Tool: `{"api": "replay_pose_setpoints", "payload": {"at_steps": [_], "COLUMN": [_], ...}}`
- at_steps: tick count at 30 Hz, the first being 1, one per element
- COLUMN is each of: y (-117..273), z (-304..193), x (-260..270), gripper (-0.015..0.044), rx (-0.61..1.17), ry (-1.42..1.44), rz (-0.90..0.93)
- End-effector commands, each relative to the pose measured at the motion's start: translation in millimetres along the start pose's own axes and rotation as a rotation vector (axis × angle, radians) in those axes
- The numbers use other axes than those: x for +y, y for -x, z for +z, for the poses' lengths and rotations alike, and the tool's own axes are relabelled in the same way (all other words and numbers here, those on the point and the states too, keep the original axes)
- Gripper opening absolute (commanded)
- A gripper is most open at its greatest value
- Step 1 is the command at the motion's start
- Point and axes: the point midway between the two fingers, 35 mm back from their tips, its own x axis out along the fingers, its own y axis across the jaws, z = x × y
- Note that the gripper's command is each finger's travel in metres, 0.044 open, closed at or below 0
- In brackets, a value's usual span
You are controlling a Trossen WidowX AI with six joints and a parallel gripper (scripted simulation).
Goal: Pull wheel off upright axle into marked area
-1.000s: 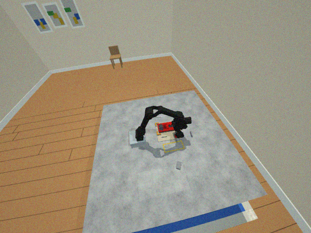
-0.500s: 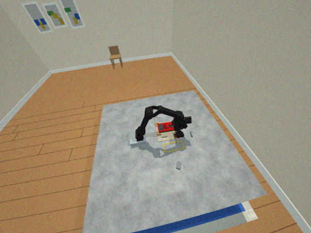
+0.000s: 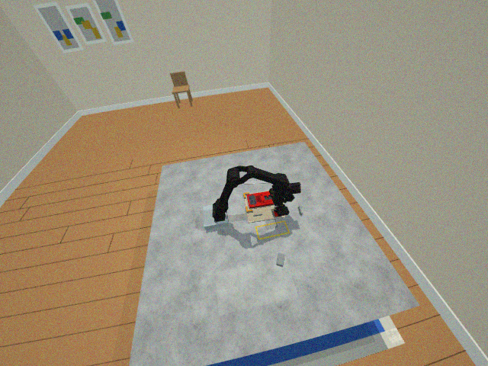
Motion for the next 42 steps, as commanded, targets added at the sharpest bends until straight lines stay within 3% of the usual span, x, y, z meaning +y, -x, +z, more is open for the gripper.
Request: {"api": "replay_pose_setpoints", "payload": {"at_steps": [1, 20, 30, 33, 42], "y": [5, 12, 45, 38, 41], "z": [2, 1, -1, -1, -16], "x": [0, 0, 0, 0, -35], "gripper": [0.0000, 0.0000, 0.0000, 0.0000, 0.0000], "rx": [-0.011, -0.013, -0.013, -0.009, -0.009], "ry": [0.000, 0.000, 0.000, 0.003, 0.002], "rz": [-0.001, -0.002, -0.002, -0.001, -0.003]}}
